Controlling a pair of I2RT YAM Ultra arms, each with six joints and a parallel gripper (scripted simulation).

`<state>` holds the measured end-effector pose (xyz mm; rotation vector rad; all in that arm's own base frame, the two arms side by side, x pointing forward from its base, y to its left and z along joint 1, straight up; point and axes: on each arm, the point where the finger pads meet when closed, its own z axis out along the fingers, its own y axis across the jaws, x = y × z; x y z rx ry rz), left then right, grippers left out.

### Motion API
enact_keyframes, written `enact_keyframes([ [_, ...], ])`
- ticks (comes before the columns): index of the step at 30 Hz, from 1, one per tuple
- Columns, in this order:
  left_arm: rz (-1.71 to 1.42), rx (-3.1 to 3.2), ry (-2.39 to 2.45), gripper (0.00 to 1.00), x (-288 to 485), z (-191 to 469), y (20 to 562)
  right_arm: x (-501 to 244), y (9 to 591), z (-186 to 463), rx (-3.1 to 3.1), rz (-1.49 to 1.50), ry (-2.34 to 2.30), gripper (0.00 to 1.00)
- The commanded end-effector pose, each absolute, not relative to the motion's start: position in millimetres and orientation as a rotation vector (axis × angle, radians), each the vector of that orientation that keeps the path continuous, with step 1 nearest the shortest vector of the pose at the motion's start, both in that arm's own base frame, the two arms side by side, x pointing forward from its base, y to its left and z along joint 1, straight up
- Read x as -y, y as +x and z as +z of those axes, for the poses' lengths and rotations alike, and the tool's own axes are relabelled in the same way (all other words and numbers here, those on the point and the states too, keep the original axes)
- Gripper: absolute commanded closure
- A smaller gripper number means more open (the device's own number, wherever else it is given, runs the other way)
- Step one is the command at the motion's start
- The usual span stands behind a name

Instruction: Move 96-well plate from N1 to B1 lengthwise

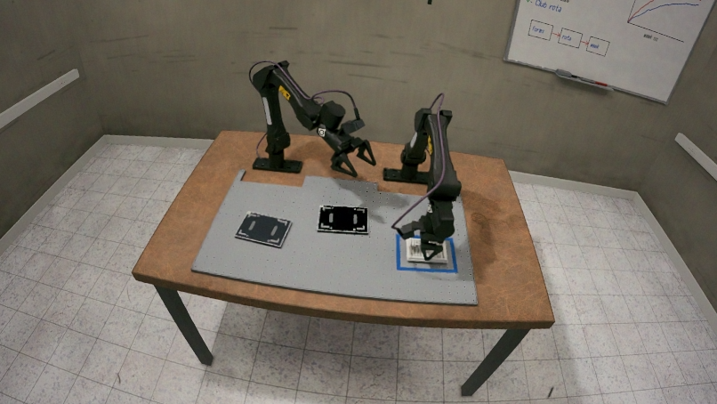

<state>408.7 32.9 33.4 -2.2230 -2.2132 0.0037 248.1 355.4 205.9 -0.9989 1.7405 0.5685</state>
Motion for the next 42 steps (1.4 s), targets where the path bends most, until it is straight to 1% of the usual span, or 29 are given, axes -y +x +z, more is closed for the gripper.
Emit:
enact_keyframes([
  [1,-0.027,2.213,-2.266,0.22,-27.2,45.8,413.2,-359.8,248.8,219.0,-1.705,0.584,-0.980,0.00],
  [29,-0.030,2.227,-2.254,0.22,-35.5,32.0,410.8,-359.8,248.8,219.0,-1.705,0.584,-0.980,0.00],
  [31,-0.030,2.228,-2.252,0.00,-35.5,32.0,410.8,-359.8,248.8,219.0,-1.705,0.584,-0.980,0.00],
  [42,-0.073,2.236,-2.261,0.00,-36.9,46.6,408.7,-359.8,248.8,219.0,-1.705,0.584,-0.980,0.00],
])
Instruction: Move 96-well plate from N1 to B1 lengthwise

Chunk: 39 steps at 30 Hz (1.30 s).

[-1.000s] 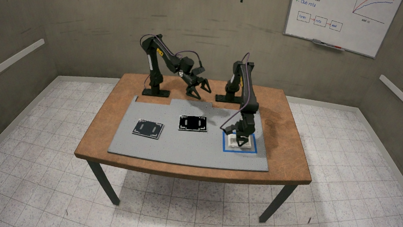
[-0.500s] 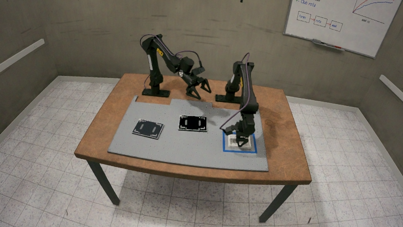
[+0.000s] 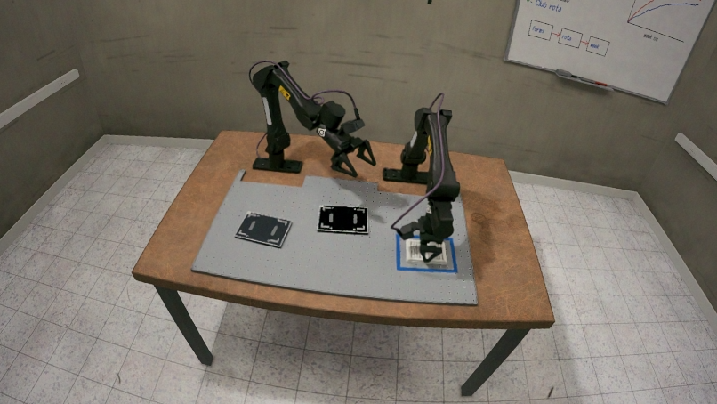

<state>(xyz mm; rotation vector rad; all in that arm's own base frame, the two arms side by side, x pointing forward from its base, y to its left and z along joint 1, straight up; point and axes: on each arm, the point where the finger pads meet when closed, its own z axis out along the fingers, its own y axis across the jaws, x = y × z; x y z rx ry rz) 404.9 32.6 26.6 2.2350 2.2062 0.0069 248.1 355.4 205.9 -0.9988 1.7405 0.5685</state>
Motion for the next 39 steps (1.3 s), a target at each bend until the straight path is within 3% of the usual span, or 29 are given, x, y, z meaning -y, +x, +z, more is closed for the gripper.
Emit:
enact_keyframes([
  [1,0.078,-2.178,2.203,0.00,-36.9,48.7,409.0,-359.8,248.8,219.0,-1.705,0.584,-0.980,0.00],
  [27,0.024,-2.199,2.224,0.00,-32.3,131.4,410.9,-359.8,248.8,219.0,-1.705,0.584,-0.980,0.00],
  [39,0.066,-2.484,1.564,0.00,-33.6,146.6,414.3,-359.8,248.8,219.0,-1.705,0.584,-0.980,0.00],
])
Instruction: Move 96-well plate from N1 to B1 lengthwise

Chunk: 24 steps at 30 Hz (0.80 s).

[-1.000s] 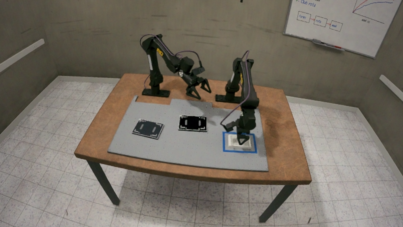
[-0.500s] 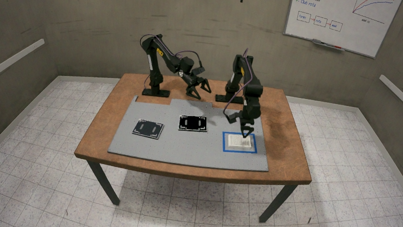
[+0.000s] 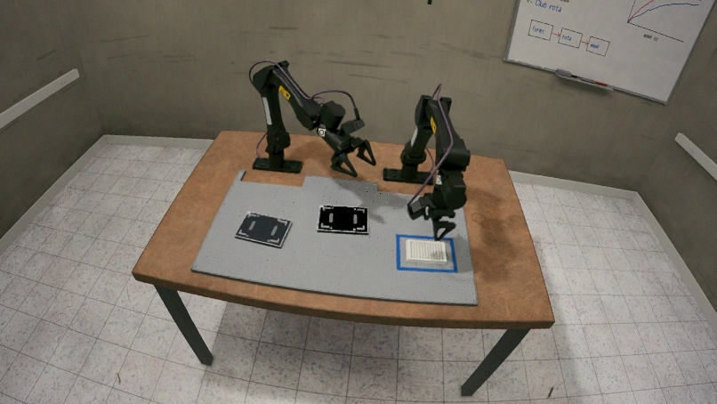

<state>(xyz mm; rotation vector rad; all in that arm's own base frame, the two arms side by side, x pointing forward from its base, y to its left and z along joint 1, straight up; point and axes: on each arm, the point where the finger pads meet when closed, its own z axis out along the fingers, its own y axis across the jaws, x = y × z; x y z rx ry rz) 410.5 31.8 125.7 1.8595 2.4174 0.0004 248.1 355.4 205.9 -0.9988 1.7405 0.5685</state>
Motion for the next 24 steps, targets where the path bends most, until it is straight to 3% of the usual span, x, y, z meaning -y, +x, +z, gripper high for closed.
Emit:
enact_keyframes([
  [1,0.068,-2.502,1.512,0.00,-34.1,148.0,413.2,-359.8,248.8,219.0,-1.705,0.584,-0.980,0.00],
  [24,0.118,-2.649,0.436,0.00,-40.7,174.5,393.4,-359.8,248.8,219.0,-1.705,0.584,-0.980,0.00],
])
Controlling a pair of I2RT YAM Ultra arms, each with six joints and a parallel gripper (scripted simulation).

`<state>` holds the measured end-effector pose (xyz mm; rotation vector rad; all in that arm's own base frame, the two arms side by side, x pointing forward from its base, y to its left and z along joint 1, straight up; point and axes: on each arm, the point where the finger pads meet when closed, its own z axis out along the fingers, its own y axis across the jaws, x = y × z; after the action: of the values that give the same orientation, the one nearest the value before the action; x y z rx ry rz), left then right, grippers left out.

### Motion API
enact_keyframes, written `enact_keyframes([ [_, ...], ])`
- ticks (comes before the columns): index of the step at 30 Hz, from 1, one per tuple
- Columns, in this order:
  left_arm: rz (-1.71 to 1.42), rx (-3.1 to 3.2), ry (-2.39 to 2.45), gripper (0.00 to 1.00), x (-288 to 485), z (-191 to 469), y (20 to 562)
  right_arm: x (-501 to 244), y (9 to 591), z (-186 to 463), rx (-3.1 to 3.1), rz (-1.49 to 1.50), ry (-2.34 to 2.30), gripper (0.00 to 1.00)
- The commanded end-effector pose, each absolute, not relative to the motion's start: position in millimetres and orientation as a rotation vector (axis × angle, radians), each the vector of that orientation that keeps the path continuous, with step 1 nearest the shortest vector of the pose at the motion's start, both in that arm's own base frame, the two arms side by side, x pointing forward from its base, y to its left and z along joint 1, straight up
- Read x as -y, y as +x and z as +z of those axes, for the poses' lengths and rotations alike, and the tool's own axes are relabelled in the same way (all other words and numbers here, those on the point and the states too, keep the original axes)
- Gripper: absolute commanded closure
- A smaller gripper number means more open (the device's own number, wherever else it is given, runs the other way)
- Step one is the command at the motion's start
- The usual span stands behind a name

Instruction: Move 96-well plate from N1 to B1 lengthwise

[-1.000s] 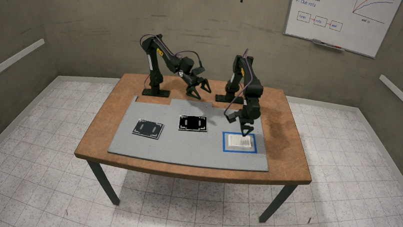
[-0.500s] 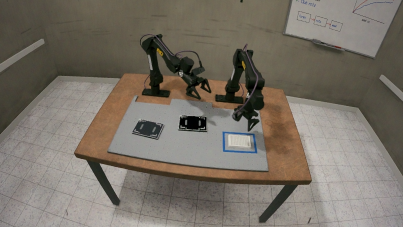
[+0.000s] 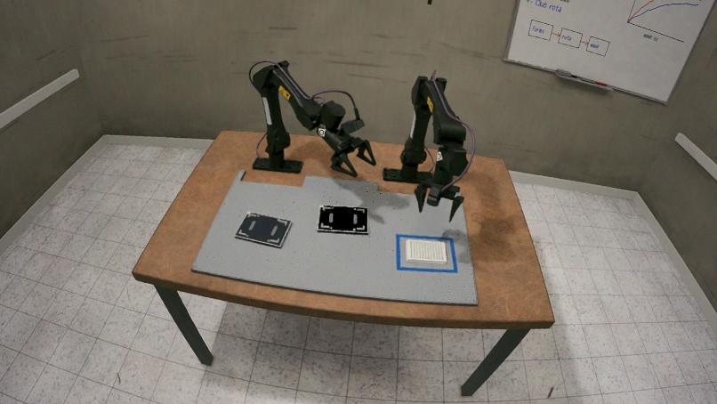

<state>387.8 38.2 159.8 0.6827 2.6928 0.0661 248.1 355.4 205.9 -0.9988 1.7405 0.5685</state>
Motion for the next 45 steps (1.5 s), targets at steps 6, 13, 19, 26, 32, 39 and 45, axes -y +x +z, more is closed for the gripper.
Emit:
enact_keyframes([
  [6,0.125,-2.621,0.125,0.00,-42.2,181.7,384.2,-359.8,248.8,219.0,-1.705,0.584,-0.980,0.00],
  [13,0.127,-2.601,0.011,0.00,-39.7,184.6,377.0,-359.8,248.8,219.0,-1.705,0.584,-0.980,0.00],
  [19,0.115,-2.615,0.043,0.00,-36.5,182.6,373.2,-359.8,248.8,219.0,-1.705,0.584,-0.980,0.00],
  [26,0.116,-2.609,0.042,0.00,-36.7,185.2,374.6,-359.8,248.8,219.0,-1.705,0.584,-0.980,0.00],
  [32,0.116,-2.609,0.042,0.00,-36.7,185.2,374.6,-359.8,248.8,219.0,-1.705,0.584,-0.980,0.00],
  [39,0.116,-2.609,0.042,0.00,-36.7,185.2,374.6,-359.8,248.8,219.0,-1.705,0.584,-0.980,0.00],
  [45,0.116,-2.609,0.042,0.00,-36.7,185.2,374.6,-359.8,248.8,219.0,-1.705,0.584,-0.980,0.00],
])
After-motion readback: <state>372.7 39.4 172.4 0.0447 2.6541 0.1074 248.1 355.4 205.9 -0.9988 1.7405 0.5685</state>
